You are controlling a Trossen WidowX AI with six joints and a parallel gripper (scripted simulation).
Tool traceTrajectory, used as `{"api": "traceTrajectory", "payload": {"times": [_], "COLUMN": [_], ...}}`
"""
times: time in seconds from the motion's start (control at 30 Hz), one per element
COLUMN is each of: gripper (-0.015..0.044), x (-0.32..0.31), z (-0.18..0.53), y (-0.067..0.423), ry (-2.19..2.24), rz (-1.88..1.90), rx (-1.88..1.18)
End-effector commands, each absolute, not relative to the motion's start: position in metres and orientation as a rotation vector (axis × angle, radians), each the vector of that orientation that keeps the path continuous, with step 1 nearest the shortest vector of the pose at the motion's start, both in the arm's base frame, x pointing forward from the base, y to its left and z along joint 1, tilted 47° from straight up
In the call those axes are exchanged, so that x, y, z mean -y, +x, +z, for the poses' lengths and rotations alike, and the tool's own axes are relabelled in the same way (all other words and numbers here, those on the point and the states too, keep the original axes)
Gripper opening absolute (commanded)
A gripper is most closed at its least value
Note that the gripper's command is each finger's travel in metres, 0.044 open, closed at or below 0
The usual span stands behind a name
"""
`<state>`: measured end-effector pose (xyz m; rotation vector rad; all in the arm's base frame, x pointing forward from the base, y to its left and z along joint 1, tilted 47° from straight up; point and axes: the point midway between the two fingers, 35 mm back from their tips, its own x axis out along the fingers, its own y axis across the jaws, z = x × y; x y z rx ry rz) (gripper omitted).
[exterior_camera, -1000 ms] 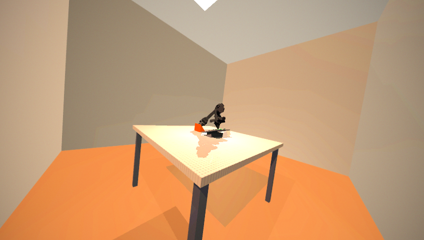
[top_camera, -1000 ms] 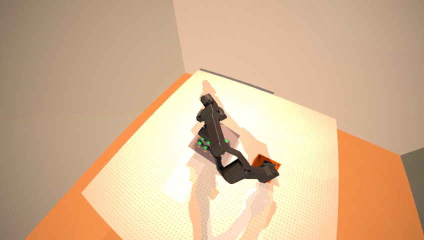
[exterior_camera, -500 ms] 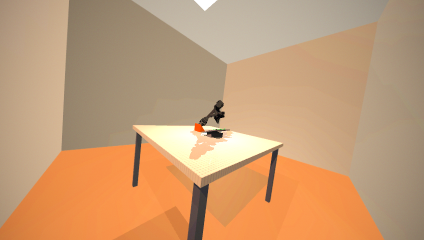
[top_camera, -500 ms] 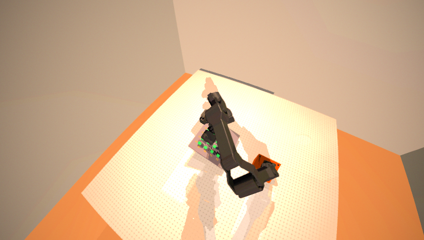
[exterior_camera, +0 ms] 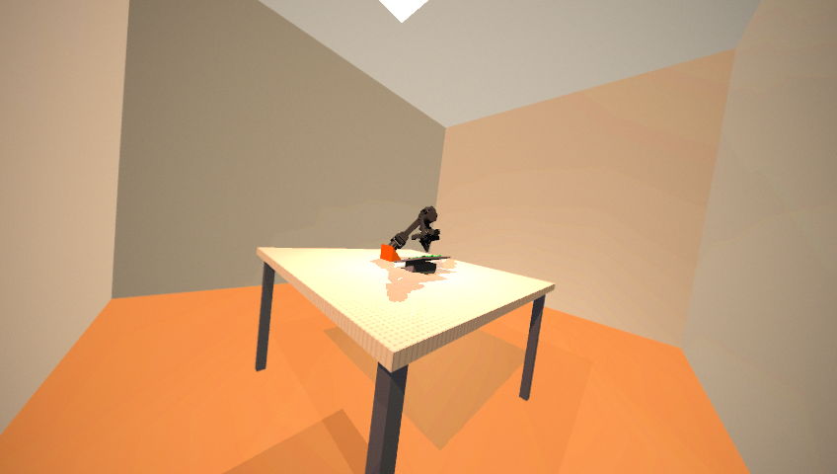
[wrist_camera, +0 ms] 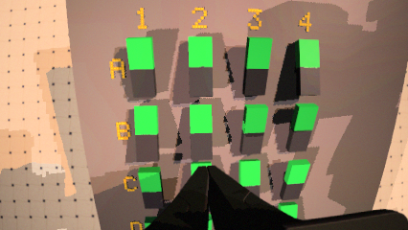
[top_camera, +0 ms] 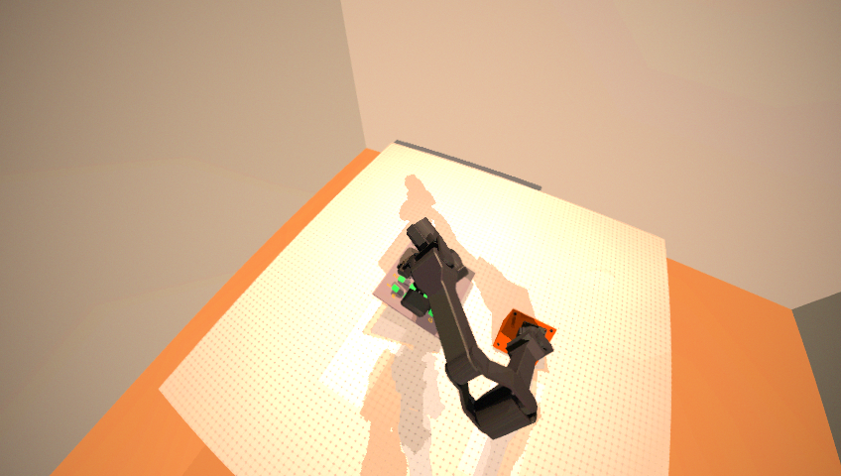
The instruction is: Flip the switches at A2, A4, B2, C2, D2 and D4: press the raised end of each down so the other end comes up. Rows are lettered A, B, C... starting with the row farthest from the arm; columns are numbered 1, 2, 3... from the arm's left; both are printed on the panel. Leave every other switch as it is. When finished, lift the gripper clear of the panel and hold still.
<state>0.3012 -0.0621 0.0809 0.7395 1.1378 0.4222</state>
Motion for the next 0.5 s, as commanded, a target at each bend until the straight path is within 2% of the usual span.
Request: {"api": "traceTrajectory", "payload": {"times": [0.0, 0.47], "gripper": [0.0000, 0.0000], "x": [0.057, 0.047], "z": [0.077, 0.067], "y": [0.306, 0.312], "ry": [0.746, 0.746], "rz": [0.418, 0.418], "rx": [-1.123, -1.122]}}
